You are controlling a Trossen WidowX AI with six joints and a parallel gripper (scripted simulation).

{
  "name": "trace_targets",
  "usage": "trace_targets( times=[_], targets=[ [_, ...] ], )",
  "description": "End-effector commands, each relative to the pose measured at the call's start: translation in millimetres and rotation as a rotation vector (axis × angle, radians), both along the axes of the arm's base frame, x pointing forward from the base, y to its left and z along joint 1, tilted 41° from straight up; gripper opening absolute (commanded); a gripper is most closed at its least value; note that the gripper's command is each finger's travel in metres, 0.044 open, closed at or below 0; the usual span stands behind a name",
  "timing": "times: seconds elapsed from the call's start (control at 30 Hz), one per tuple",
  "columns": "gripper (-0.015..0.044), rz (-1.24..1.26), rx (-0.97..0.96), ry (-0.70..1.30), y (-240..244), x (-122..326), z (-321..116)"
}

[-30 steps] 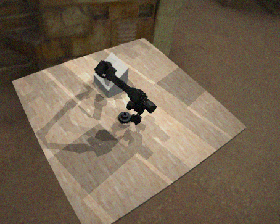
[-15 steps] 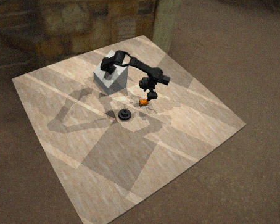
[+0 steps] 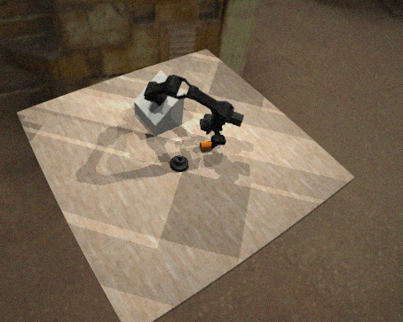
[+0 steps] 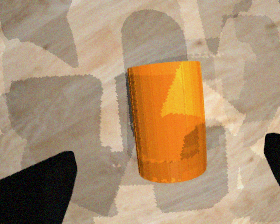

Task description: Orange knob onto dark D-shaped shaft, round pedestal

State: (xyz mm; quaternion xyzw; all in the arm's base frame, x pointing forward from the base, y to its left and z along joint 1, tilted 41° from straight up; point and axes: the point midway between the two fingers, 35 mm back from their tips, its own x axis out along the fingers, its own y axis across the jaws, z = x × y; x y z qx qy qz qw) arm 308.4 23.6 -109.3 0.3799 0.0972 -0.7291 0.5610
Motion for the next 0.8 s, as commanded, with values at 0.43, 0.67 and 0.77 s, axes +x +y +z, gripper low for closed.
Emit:
trace_targets(
  times=[0.43, 0.67, 0.77],
  targets=[
    [0.044, 0.003, -0.01, 0.011, -20.3, -1.6, -23.5],
    [0.044, 0.003, -0.011, 0.011, -27.1, -1.9, -31.0],
    [0.0387, 0.003, -0.011, 0.011, -27.3, -1.9, -31.2]
  ],
)
